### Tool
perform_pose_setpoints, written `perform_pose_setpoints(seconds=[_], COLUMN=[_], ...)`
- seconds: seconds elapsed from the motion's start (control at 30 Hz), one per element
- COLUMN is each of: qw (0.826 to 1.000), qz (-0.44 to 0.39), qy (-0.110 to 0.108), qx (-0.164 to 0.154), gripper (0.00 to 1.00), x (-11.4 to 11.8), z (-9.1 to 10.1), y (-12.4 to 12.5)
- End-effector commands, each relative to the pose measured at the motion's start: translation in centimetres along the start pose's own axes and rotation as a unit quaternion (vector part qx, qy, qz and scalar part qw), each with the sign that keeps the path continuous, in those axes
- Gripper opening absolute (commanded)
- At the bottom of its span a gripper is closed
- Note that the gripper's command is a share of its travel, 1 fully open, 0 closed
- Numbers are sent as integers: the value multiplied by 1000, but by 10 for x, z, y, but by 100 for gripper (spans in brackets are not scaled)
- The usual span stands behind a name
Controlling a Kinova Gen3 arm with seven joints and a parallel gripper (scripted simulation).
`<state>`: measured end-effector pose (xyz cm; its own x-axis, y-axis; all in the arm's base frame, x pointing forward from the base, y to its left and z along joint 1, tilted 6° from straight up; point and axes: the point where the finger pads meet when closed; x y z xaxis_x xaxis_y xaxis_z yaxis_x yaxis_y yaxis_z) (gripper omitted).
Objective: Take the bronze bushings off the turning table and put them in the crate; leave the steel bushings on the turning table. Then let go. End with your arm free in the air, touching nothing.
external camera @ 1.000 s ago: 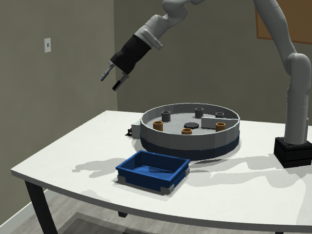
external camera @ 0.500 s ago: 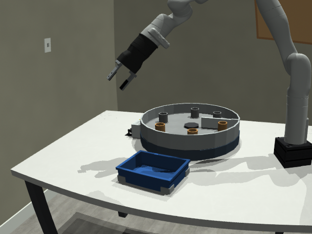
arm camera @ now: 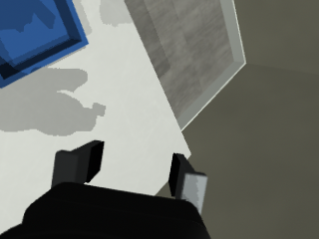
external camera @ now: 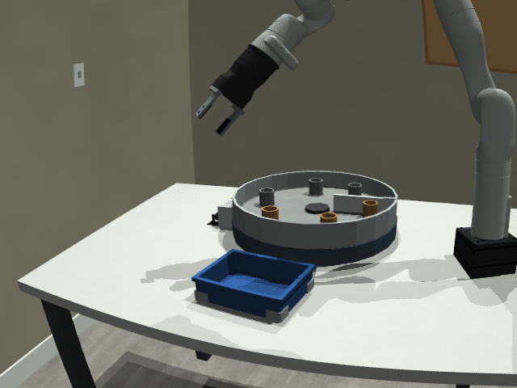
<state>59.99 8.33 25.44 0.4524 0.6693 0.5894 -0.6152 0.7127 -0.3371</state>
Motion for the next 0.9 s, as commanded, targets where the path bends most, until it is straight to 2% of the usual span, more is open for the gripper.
perform_pose_setpoints(seconds=[0.0, 0.07, 0.47, 0.63, 0.87], qw=[1000, 1000, 1000, 1000, 1000], qz=[-2, -2, -2, -3, -3], qy=[-2, -2, -2, -2, -2], qx=[-6, -6, -6, -6, -6], gripper=[100, 100, 100, 100, 100], x=[-9, -19, -19, -43, -43], z=[29, 51, 51, 105, 105], y=[-5, -5, -5, -4, -4])
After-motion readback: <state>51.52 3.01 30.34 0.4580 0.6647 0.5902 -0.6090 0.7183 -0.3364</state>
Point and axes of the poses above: the point where the finger pads meet when closed, its own z axis back along the fingers, its own x axis across the jaws, y = z × x, and after that the axes turned 10 degrees about z, right-handed
